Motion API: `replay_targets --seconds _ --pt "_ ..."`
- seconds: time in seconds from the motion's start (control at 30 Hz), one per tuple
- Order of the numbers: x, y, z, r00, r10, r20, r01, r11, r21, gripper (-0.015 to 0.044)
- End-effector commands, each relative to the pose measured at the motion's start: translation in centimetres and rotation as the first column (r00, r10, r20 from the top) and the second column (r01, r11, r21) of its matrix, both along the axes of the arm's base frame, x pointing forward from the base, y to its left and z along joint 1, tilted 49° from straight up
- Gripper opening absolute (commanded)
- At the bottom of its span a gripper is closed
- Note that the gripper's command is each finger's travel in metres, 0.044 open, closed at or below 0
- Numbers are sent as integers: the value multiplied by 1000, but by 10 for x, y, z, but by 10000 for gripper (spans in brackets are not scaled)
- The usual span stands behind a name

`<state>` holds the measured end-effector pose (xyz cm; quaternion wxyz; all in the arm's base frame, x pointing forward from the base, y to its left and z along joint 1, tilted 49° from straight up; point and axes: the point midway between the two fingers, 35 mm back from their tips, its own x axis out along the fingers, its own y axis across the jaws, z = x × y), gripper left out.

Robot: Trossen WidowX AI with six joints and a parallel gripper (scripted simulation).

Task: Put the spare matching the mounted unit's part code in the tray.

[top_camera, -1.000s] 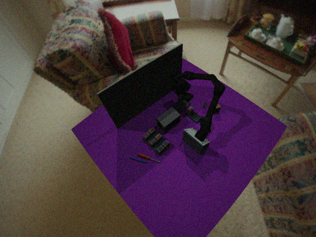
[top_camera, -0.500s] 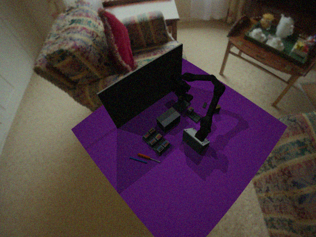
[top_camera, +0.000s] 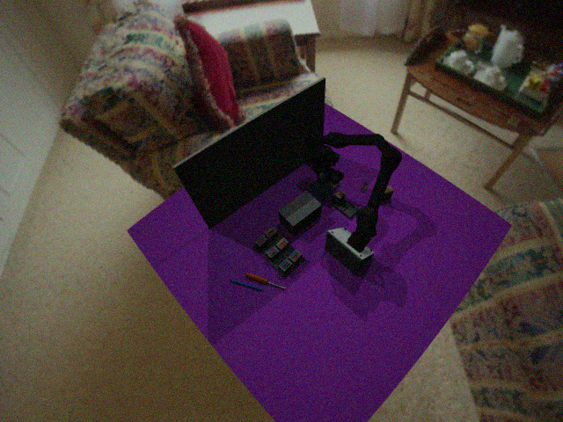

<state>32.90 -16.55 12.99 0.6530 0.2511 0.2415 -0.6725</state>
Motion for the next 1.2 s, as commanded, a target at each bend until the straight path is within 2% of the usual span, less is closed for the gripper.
replay_targets --seconds 0.0,1.17 --pt "-1 -2 -5 1000 4 -7 -4 1000 5 0" --pt "-6 -26 -23 1000 4 -7 -4 1000 -4 0"
